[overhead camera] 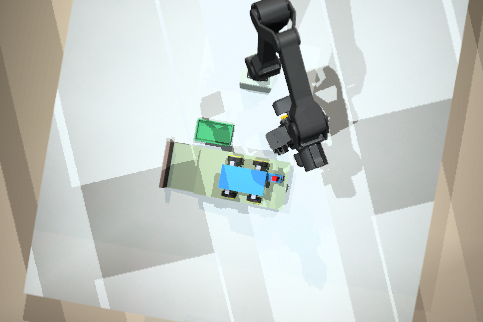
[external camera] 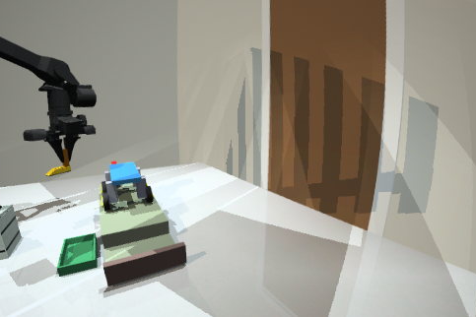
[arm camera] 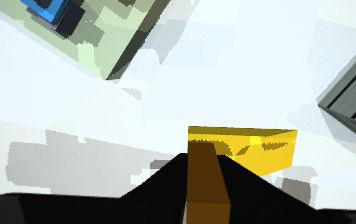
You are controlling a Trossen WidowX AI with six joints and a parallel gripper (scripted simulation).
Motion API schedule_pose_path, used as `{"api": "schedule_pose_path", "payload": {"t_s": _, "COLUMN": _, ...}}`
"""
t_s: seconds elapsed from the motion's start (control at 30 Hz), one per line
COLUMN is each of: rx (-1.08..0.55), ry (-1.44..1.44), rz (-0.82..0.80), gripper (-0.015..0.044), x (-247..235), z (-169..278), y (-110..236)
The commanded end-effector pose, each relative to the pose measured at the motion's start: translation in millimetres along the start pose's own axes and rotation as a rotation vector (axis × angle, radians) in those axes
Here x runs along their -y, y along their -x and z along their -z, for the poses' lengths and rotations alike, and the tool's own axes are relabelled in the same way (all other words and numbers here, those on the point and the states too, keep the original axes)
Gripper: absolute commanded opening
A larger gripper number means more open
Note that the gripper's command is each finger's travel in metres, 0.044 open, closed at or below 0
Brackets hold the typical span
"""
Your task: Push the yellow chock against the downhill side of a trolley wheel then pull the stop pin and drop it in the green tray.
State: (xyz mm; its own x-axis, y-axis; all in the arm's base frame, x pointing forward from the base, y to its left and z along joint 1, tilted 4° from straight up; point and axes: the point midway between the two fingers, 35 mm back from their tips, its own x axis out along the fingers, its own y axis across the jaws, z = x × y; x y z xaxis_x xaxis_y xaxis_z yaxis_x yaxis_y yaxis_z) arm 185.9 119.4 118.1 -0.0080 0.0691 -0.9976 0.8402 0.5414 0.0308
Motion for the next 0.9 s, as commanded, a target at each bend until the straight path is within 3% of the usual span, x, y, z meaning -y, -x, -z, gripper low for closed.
{"api": "schedule_pose_path", "payload": {"t_s": 0.0, "rx": 0.004, "ry": -0.117, "rz": 0.005, "gripper": 0.0, "x": 0, "z": 0, "y": 0}}
{"api": "schedule_pose_path", "payload": {"t_s": 0.43, "rx": 0.006, "ry": -0.549, "rz": 0.006, "gripper": 0.0, "x": 0, "z": 0, "y": 0}}
{"api": "schedule_pose_path", "payload": {"t_s": 0.87, "rx": 0.008, "ry": -0.574, "rz": 0.007, "gripper": 0.0, "x": 5, "z": -19, "y": -1}}
